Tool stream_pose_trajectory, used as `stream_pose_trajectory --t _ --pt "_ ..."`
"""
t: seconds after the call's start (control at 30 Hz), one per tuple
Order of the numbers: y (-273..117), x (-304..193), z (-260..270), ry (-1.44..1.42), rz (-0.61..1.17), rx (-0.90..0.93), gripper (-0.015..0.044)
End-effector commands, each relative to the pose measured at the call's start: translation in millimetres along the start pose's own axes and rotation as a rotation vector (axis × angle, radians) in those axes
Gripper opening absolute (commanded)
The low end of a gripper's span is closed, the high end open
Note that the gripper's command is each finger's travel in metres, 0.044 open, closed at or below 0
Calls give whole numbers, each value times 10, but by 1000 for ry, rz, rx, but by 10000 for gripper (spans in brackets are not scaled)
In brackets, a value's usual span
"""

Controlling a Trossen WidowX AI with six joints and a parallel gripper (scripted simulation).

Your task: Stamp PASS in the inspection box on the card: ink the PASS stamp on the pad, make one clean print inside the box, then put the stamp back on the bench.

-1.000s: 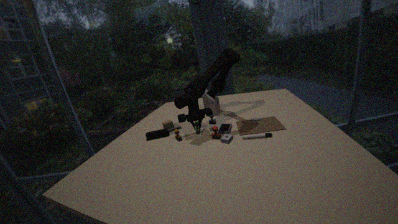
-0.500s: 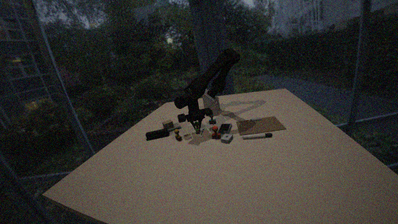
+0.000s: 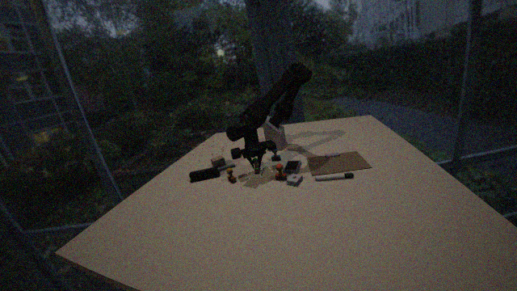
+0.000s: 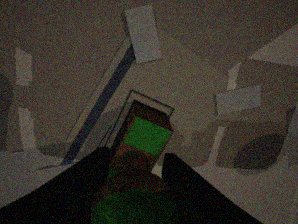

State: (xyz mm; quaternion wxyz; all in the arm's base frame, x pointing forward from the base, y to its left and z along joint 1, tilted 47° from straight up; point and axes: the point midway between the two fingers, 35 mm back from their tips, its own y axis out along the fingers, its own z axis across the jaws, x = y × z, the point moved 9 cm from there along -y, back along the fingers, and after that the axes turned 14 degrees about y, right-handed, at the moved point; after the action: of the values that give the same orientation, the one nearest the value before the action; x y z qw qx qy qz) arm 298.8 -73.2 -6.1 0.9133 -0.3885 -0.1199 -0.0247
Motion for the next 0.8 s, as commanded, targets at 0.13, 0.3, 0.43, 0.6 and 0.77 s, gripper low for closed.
stream_pose_trajectory --t 0.13,0.3,0.43,0.6,0.77 --pt "21 4 6 0 -1 4 0" --pt "13 4 5 0 -1 4 0" --pt "-7 5 5 0 -1 4 0" --pt "-31 5 4 0 -1 4 0" --pt "-55 6 3 0 -1 4 0"
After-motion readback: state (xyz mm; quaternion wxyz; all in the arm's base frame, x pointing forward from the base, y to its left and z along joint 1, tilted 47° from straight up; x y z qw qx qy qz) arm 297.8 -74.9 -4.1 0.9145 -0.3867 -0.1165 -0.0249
